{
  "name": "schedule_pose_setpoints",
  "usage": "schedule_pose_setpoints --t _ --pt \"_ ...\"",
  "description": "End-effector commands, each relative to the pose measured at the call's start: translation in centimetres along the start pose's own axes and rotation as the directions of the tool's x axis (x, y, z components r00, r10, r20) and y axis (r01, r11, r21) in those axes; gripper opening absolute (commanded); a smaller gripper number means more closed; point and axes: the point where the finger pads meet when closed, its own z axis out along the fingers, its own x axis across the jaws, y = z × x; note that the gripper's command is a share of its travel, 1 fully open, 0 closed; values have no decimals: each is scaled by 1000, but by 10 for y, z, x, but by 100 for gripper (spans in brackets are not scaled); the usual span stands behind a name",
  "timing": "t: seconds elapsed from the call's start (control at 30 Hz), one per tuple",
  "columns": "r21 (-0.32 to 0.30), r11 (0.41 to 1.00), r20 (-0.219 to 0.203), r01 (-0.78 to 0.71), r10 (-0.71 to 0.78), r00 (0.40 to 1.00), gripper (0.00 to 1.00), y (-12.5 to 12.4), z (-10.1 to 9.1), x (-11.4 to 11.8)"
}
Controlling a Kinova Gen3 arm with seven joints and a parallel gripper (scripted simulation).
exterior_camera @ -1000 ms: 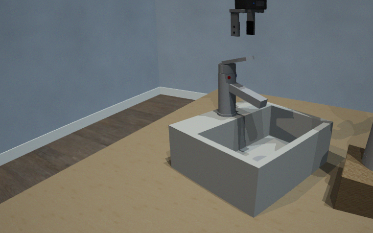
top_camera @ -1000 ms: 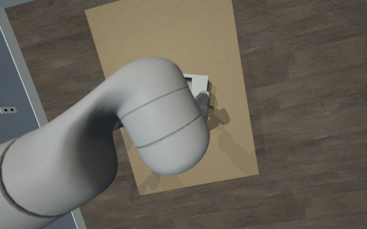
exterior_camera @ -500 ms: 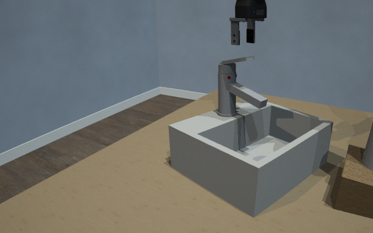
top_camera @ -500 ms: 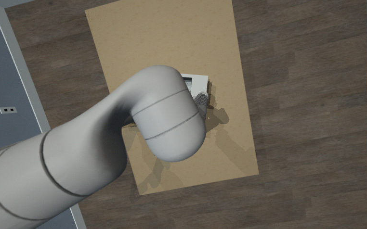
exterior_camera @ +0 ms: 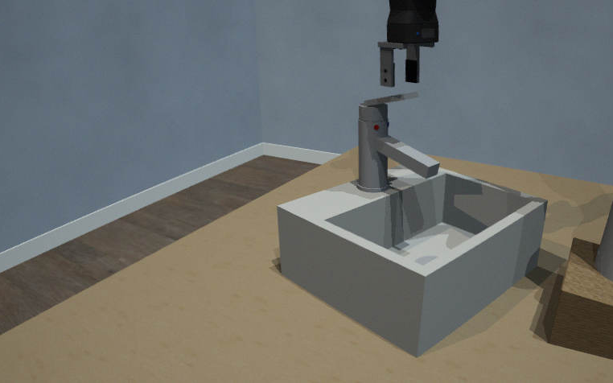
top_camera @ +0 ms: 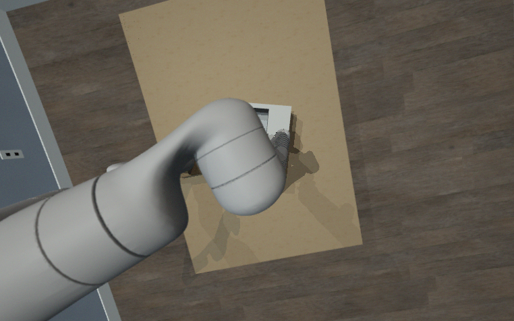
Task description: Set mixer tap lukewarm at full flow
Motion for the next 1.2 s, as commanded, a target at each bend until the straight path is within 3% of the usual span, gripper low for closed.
schedule_pose_setpoints --t 0.0,1.17 --pt "-1 1000 0 0 0 1000 100 0 1 0" --pt "-1 1000 0 0 0 1000 100 0 4 0"
